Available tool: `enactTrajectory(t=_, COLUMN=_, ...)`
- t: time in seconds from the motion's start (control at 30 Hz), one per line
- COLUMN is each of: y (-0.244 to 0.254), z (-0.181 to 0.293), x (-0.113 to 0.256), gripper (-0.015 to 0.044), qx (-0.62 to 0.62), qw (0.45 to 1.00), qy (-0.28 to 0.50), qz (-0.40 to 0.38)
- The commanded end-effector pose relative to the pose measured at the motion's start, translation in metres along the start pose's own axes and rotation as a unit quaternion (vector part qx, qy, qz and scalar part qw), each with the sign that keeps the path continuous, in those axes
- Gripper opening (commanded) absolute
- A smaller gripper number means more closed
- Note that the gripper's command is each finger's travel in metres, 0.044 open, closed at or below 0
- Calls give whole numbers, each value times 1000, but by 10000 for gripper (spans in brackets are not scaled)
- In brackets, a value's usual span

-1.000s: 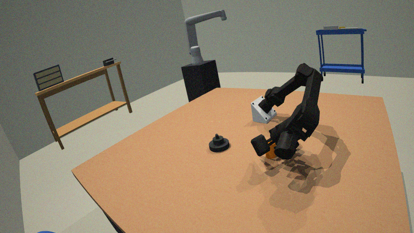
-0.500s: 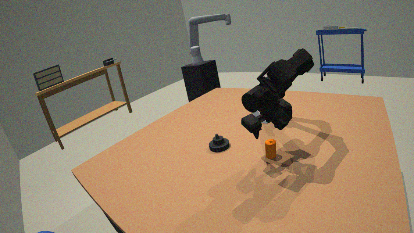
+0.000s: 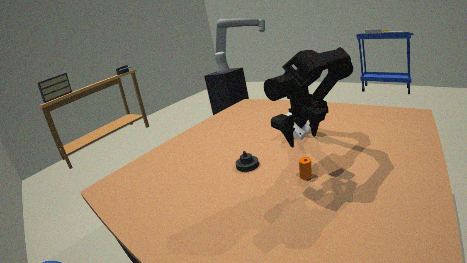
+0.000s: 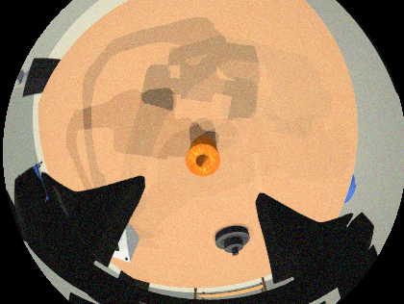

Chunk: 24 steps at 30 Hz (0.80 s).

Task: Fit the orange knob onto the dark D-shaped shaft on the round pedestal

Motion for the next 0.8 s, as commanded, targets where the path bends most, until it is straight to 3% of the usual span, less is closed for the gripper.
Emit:
enactTrajectory(t=0.0, y=1, z=1, x=0, gripper=440, qx=-99, qw=995, qy=-4, qz=-1)
enactTrajectory(t=0.3, y=1, z=1, x=-1, gripper=440, qx=-484, qw=875, qy=-4, qz=-3)
enactTrajectory(t=0.77, y=0, z=1, x=-3, gripper=440, qx=-491, qw=871, qy=-4, qz=-3)
Point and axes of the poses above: the point midway between the two fingers, 35 mm back from their tips, its own x axis back along the fingers, its own y axis across the jaws, z = x × y, the point moved 9 cm from there along x, back along the fingers, and after that the axes turned 4 degrees about -x, right-handed, at the moved point
